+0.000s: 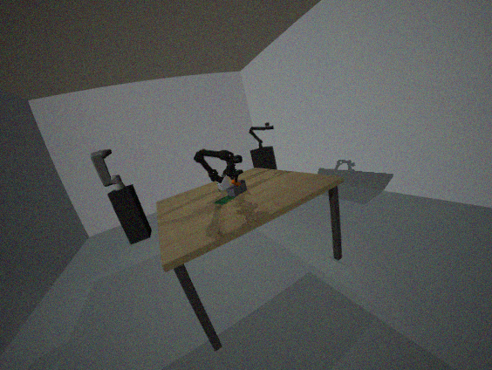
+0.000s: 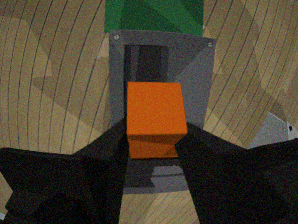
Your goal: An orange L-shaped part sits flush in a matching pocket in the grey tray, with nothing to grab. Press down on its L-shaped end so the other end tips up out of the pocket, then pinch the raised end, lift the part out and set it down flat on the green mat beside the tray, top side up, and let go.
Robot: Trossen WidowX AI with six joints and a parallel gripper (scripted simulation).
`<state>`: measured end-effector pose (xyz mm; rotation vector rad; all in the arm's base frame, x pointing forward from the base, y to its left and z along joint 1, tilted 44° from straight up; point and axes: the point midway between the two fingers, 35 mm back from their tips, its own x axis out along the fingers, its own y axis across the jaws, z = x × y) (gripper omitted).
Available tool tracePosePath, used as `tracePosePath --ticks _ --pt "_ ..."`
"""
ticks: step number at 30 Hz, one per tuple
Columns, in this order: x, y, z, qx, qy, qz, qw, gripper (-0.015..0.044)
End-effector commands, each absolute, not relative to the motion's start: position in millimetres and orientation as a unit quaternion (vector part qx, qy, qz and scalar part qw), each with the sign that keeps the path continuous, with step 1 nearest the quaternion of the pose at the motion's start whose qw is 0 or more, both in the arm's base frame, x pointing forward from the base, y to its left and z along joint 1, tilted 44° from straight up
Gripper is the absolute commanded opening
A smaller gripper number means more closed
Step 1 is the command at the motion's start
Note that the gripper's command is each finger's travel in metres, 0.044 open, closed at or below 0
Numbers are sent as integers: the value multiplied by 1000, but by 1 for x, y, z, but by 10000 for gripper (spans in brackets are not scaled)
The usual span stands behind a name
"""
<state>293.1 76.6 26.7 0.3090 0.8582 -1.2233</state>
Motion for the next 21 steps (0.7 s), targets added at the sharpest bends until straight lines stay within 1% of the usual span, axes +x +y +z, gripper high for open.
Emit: tracePosePath --ticks 1,21 --pt "293 85 32 146 391 -551 722 0" --pt "290 107 55 146 392 -551 722 0"
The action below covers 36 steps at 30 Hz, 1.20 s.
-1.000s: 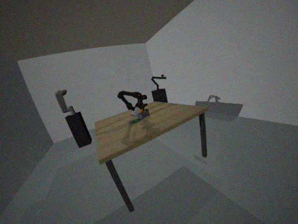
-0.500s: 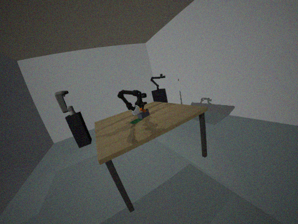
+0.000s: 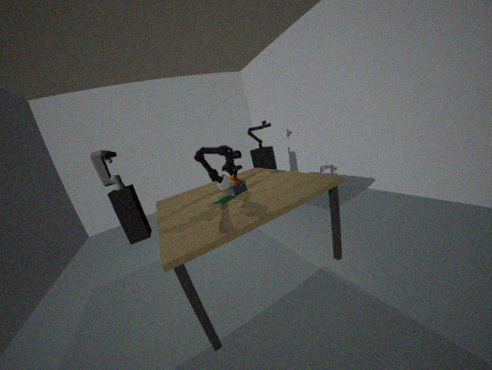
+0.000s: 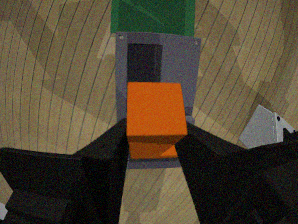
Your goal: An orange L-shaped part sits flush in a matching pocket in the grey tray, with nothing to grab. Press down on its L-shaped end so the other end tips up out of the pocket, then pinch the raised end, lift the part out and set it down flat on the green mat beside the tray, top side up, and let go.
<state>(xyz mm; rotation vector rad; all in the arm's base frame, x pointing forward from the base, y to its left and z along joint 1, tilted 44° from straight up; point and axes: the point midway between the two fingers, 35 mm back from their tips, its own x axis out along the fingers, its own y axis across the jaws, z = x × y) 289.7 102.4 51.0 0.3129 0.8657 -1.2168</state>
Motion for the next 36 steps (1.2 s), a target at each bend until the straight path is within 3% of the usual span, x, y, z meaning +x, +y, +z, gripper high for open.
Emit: tracePosePath --ticks 1,19,36 --pt "290 108 56 146 392 -551 722 0" --pt "289 119 69 146 392 -551 722 0" --pt "314 62 119 145 390 -552 722 0"
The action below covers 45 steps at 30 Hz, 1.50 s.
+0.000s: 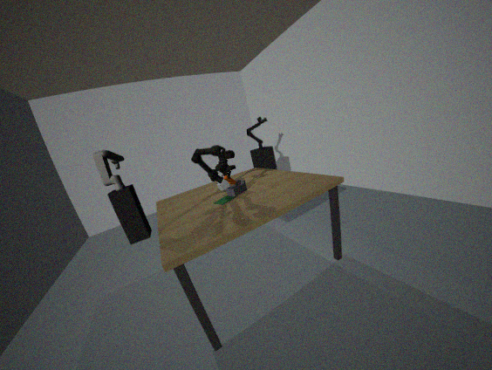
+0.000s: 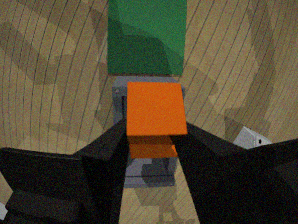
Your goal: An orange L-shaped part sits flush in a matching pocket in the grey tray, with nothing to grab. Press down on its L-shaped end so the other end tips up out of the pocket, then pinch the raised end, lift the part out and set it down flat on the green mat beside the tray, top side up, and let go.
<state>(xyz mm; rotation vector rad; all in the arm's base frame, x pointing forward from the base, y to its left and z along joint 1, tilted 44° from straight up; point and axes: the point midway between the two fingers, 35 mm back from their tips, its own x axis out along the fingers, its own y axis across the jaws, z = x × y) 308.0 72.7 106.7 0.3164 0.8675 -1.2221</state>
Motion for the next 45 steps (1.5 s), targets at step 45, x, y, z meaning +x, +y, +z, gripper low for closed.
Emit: tracePosePath --ticks 45 --pt "346 -17 155 144 388 -553 723 0"
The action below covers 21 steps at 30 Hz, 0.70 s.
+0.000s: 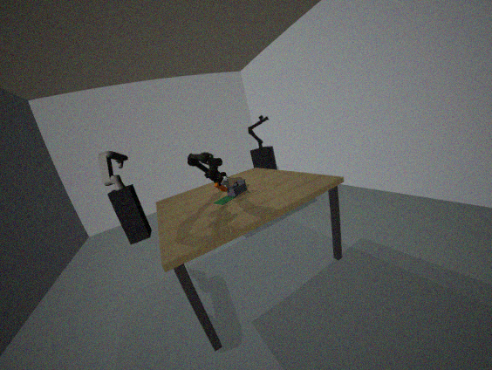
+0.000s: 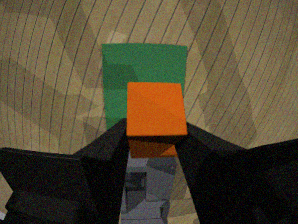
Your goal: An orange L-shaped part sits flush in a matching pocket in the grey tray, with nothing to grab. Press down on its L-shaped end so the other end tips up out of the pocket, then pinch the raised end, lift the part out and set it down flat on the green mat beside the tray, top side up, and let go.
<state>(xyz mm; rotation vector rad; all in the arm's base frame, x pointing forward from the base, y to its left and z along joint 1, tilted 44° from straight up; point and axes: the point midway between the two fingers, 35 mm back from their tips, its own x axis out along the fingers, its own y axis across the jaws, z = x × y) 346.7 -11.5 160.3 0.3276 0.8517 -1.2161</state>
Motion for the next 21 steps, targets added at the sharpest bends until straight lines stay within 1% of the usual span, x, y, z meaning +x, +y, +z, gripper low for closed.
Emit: tracePosePath --ticks 1,21 --pt "346 -18 154 144 388 -553 723 0" --pt "348 -39 132 144 387 -553 724 0"
